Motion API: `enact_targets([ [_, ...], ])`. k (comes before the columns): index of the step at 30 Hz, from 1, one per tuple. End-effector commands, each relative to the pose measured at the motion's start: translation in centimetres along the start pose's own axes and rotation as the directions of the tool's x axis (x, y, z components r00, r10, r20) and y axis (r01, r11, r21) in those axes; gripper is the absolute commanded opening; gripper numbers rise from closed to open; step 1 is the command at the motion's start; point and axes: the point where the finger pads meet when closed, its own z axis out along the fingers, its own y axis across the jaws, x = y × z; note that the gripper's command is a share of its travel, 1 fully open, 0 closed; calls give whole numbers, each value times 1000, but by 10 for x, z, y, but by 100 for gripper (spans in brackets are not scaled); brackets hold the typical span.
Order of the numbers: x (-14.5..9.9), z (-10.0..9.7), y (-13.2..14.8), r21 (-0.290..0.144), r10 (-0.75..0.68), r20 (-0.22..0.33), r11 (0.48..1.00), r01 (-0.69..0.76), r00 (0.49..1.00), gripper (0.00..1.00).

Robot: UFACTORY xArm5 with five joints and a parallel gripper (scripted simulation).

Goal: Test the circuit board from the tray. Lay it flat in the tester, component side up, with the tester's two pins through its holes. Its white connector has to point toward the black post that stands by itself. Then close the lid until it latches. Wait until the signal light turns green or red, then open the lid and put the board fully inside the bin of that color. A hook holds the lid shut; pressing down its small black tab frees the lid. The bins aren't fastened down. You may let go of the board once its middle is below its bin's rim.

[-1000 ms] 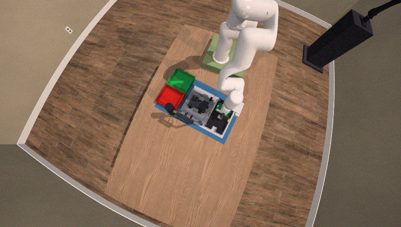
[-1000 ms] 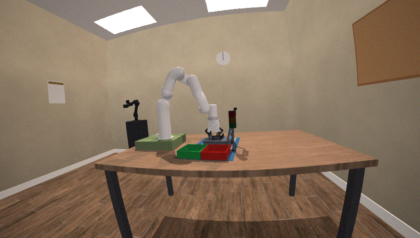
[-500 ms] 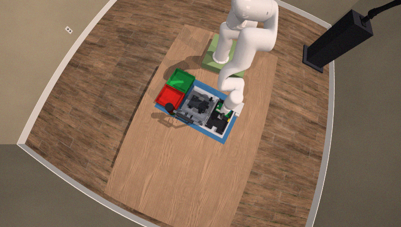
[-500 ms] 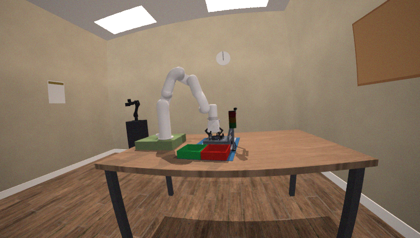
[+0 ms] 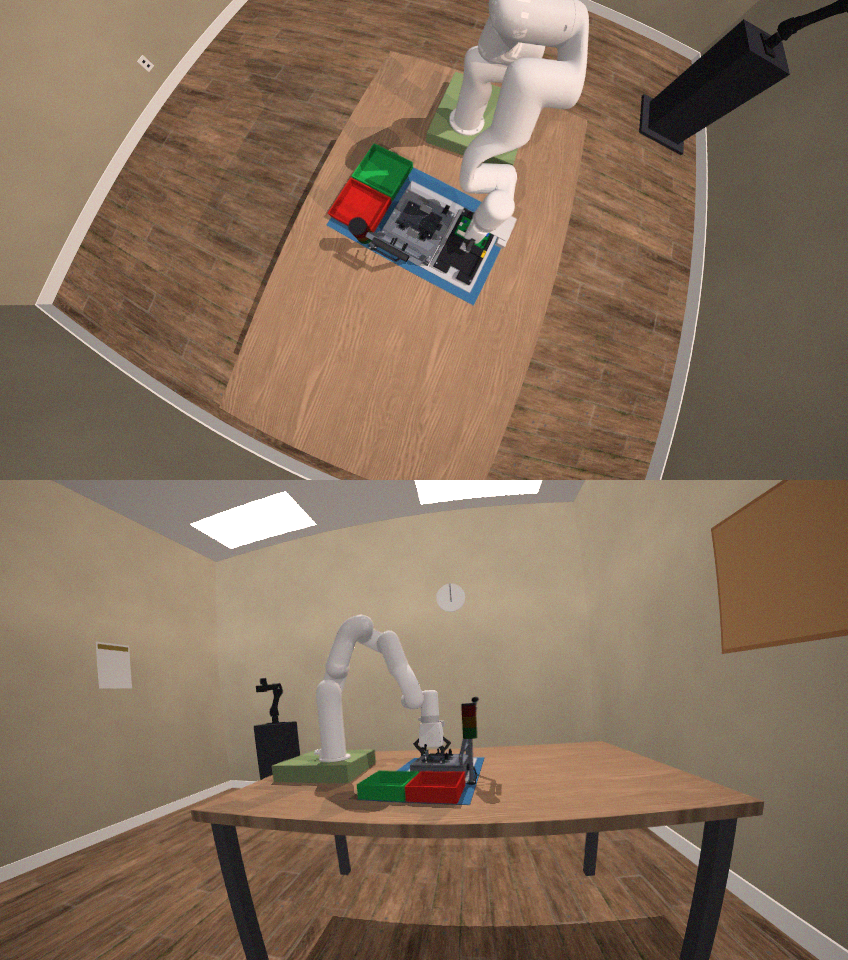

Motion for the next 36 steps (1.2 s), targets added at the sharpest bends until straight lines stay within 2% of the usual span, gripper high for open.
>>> enact_targets([
  [1, 1, -1, 1, -3, 0, -1, 1000, 0, 1000, 79],
  [18, 1, -2, 1, -3, 0, -1, 1000, 0, 1000, 79],
  [36, 0, -23, 1, -2, 0, -1, 1000, 0, 1000, 79],
])
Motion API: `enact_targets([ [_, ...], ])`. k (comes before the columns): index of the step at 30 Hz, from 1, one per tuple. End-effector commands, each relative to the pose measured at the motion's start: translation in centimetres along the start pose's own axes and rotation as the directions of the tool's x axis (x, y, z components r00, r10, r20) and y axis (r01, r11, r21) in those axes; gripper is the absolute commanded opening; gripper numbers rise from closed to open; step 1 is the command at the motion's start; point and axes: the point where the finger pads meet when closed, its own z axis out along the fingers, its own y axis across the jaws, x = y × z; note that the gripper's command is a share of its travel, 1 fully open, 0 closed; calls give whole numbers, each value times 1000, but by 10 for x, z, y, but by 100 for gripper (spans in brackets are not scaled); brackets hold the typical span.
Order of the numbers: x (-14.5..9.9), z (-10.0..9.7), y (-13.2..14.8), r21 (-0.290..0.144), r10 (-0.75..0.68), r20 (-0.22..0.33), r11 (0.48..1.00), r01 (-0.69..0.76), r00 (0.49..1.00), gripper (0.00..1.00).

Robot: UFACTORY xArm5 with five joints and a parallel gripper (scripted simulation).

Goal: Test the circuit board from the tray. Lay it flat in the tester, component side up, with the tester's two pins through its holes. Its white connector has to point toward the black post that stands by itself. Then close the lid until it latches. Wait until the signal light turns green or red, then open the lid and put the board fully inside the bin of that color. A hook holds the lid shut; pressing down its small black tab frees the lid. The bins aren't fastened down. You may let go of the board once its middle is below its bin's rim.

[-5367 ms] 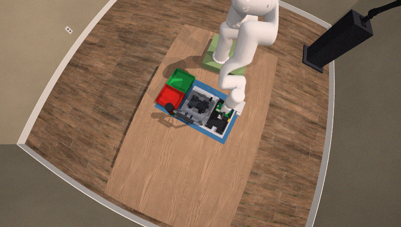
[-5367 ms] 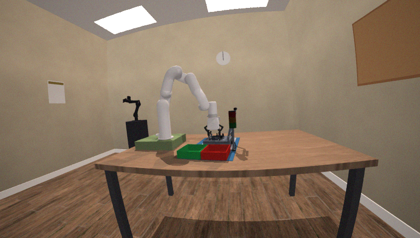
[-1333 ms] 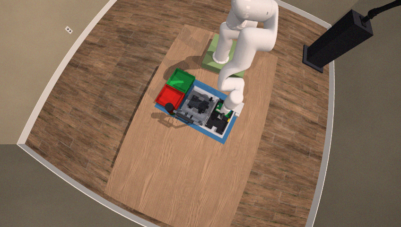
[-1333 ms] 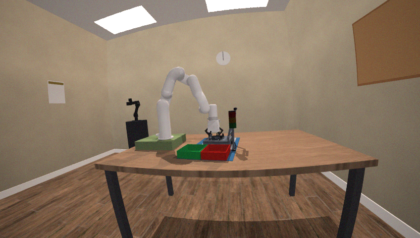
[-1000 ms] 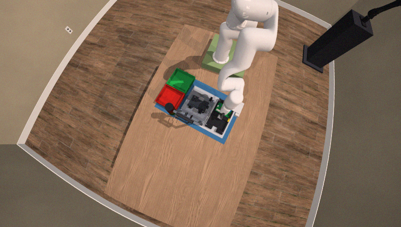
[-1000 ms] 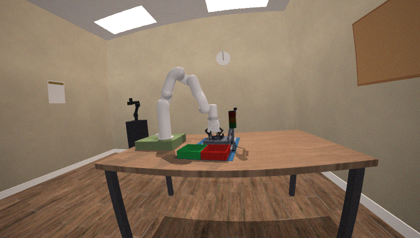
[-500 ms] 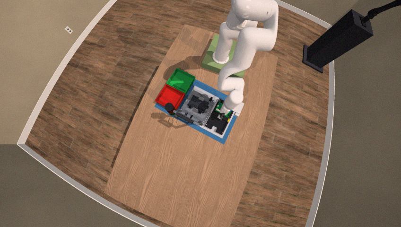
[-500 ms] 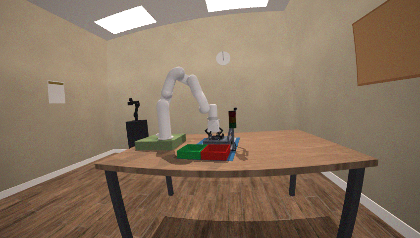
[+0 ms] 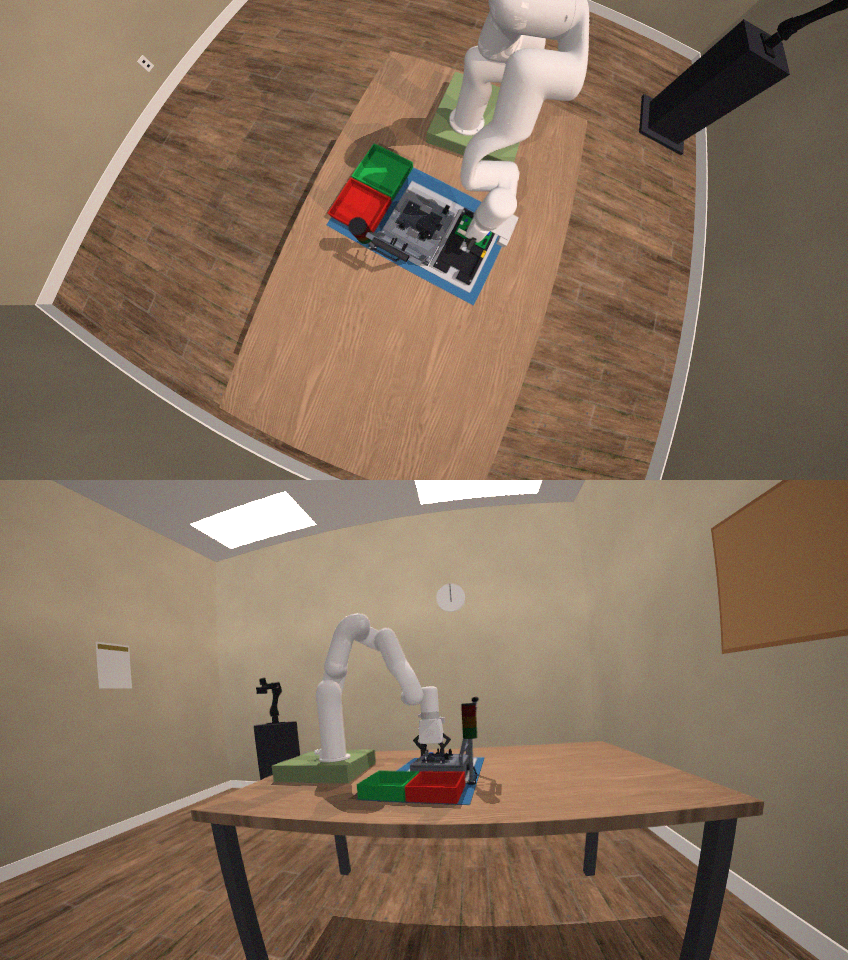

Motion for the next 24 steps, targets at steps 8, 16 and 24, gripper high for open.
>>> enact_targets([
  [8, 0, -15, 1, -3, 0, -2, 1000, 0, 1000, 79],
  [16, 0, -16, 1, -3, 0, -2, 1000, 0, 1000, 79],
  [24, 0, -30, 1, -3, 0, -2, 1000, 0, 1000, 79],
])
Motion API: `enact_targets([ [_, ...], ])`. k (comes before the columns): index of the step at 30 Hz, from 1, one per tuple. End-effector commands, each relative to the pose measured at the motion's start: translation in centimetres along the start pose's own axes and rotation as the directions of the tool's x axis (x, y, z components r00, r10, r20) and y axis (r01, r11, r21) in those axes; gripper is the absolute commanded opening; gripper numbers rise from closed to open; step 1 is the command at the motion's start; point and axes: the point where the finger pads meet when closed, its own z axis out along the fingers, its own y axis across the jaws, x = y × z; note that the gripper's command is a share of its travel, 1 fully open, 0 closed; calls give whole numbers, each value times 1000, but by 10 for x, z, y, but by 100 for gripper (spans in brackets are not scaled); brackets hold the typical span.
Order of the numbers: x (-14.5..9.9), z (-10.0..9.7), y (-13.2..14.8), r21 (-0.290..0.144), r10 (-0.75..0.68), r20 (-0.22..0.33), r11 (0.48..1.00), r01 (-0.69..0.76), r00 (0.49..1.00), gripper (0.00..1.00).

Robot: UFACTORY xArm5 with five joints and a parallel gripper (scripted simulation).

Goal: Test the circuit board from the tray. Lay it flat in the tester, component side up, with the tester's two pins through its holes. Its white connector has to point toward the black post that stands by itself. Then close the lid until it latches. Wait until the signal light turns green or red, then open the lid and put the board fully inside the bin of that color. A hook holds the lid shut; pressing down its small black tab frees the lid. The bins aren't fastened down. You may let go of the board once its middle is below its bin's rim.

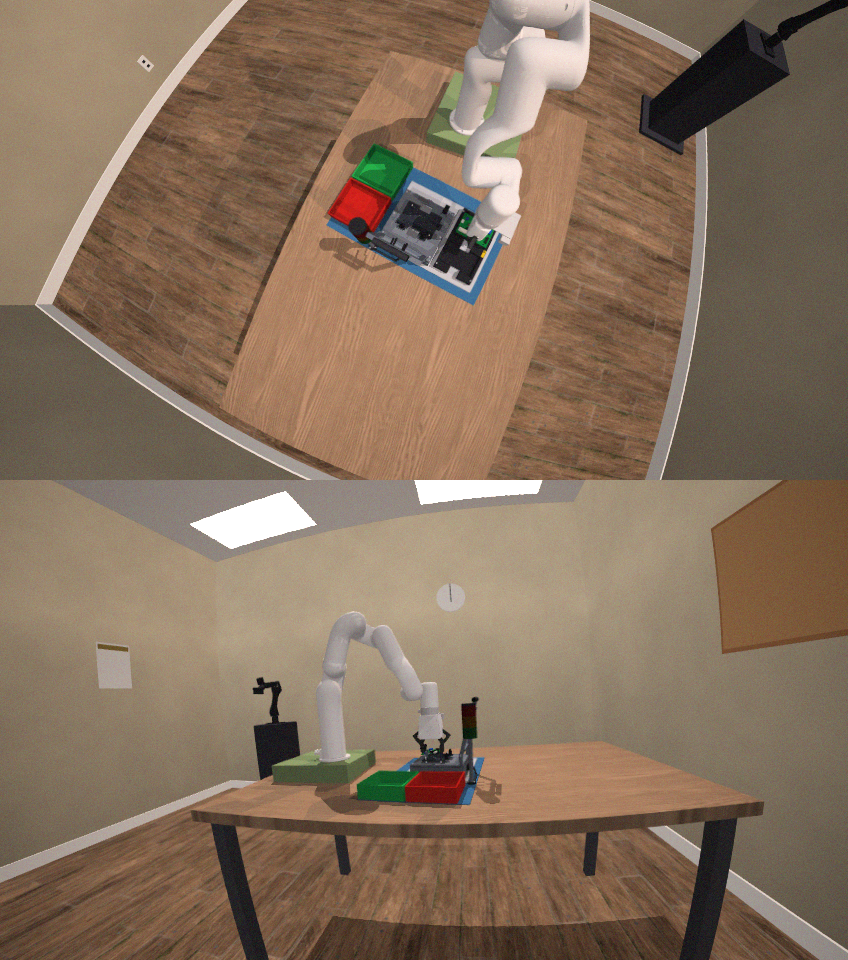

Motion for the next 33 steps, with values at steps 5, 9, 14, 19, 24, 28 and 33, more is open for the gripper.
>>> enact_targets([
  [5, 0, -25, 2, -4, 0, -2, 1000, 0, 1000, 79],
  [9, 0, -45, 2, -4, 0, -2, 1000, 0, 1000, 79],
  [14, 0, -62, 2, -4, 0, -2, 1000, 0, 1000, 79],
  [19, 0, -67, 2, -4, 0, -2, 1000, 0, 1000, 79],
  [24, 0, -68, 2, -4, 0, -2, 1000, 0, 1000, 79],
  [28, 0, -68, 2, -4, 0, -2, 1000, 0, 1000, 79],
  [33, 0, -68, 2, -4, -2, -2, 1000, 2, 1000, 79],
])
